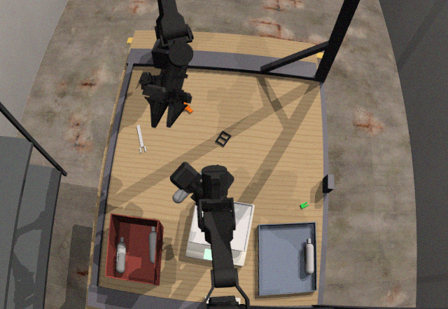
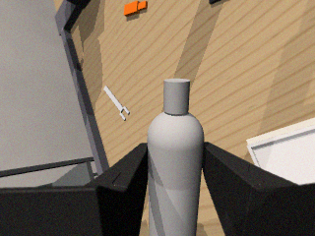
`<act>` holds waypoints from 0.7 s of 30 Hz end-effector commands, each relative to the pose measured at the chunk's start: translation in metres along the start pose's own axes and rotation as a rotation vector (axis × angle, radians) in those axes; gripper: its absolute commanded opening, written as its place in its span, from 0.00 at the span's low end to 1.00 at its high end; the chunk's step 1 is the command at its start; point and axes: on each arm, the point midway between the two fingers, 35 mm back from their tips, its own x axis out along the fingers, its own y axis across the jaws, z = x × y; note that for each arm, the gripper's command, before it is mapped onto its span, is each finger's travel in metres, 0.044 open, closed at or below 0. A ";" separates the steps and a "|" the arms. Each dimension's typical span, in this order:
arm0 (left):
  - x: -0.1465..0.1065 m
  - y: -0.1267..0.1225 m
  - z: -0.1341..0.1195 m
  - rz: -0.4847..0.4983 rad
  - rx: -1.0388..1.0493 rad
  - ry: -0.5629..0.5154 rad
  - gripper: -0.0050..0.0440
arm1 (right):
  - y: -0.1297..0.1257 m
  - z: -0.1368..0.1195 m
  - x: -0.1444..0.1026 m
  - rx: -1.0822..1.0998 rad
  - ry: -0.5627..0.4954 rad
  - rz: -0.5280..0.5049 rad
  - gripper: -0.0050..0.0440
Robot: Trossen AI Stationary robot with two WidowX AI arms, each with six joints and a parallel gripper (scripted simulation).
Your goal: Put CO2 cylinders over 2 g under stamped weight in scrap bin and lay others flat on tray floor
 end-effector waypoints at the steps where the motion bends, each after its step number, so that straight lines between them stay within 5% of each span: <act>1: 0.000 0.007 0.004 -0.067 -0.091 0.052 0.00 | 0.010 0.010 -0.016 -0.152 -0.026 0.063 1.00; 21: 0.002 -0.004 -0.012 -0.491 -0.545 0.424 0.00 | 0.053 0.072 -0.074 -1.009 -0.233 0.327 1.00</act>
